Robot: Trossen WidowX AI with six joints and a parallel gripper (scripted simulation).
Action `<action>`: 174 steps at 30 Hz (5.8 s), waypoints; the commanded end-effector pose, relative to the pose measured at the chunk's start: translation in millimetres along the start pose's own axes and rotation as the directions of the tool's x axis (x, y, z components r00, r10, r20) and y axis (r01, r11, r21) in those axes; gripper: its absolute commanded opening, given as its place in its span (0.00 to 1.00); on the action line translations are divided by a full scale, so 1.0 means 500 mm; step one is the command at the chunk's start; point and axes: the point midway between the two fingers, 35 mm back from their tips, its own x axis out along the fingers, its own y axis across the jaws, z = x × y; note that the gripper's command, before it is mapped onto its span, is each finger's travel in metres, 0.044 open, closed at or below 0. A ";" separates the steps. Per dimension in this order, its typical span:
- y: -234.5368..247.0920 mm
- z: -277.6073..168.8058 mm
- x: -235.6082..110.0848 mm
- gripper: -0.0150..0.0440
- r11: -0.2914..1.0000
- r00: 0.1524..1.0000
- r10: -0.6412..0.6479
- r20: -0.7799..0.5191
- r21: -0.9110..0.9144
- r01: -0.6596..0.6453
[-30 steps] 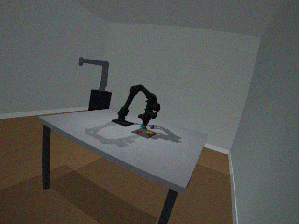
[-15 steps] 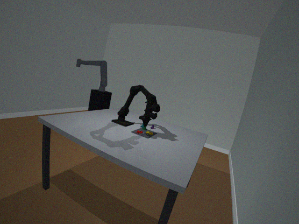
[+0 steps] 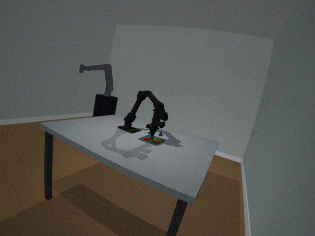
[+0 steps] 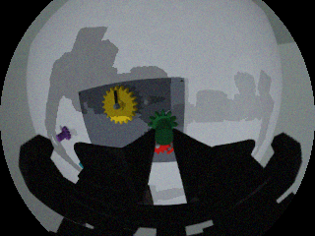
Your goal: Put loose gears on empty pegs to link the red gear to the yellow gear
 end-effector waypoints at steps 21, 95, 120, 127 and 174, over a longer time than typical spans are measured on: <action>0.003 -0.002 0.034 0.25 0.969 1.000 0.006 -0.005 0.246 -0.005; 0.319 0.011 -0.039 1.00 0.976 1.000 0.017 -0.005 0.218 -0.016; 0.564 -0.093 0.001 1.00 0.954 0.999 0.032 -0.008 0.299 -0.028; 0.565 -0.093 0.015 1.00 0.954 0.999 0.032 -0.008 0.299 -0.028; 0.567 -0.093 0.046 0.25 0.954 0.999 0.032 -0.008 0.299 -0.028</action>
